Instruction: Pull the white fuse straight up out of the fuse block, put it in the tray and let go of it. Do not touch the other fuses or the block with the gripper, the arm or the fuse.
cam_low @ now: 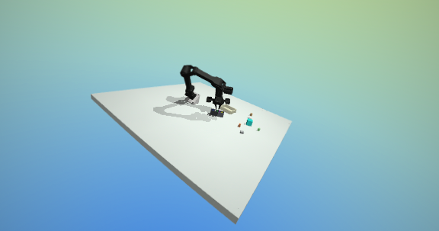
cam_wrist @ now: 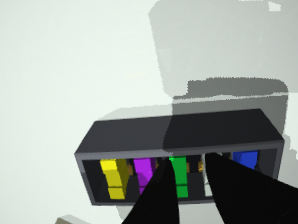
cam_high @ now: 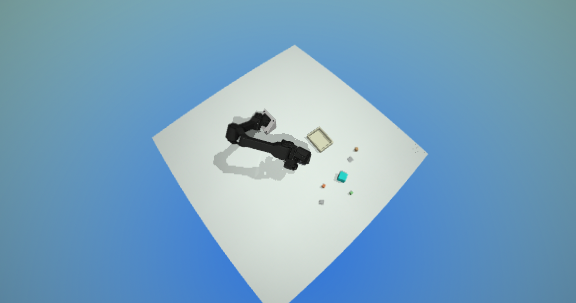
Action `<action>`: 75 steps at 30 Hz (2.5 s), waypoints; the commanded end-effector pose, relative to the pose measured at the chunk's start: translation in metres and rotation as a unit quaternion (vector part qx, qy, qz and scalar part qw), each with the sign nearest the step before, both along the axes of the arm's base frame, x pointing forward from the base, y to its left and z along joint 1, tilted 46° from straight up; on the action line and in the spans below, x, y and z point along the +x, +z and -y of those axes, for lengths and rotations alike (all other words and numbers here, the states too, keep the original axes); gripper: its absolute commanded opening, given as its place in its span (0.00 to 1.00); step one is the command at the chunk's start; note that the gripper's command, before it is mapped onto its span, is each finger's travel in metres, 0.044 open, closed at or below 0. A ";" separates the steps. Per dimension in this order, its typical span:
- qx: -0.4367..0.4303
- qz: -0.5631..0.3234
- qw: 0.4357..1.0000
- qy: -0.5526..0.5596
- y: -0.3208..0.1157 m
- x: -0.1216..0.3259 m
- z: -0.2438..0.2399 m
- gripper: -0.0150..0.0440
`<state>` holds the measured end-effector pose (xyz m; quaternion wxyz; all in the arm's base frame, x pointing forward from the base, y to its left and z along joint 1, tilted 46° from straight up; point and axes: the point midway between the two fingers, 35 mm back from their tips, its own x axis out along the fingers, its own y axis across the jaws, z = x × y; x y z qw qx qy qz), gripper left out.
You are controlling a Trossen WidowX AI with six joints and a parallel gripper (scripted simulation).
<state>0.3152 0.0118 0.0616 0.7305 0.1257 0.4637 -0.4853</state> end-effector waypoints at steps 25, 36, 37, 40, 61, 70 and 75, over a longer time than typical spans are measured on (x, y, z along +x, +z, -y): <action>-0.080 -0.013 0.996 -0.033 -0.015 -0.023 -0.014 0.37; -0.081 -0.013 0.996 -0.033 -0.023 -0.023 -0.006 0.37; -0.081 -0.013 0.996 -0.033 -0.023 -0.023 -0.005 0.37; -0.081 -0.013 0.996 -0.034 -0.025 -0.023 -0.003 0.37; -0.081 -0.013 0.996 -0.034 -0.033 -0.023 0.005 0.37; -0.079 -0.011 0.996 -0.036 -0.033 -0.022 0.005 0.36; -0.079 -0.011 0.996 -0.036 -0.033 -0.022 0.005 0.31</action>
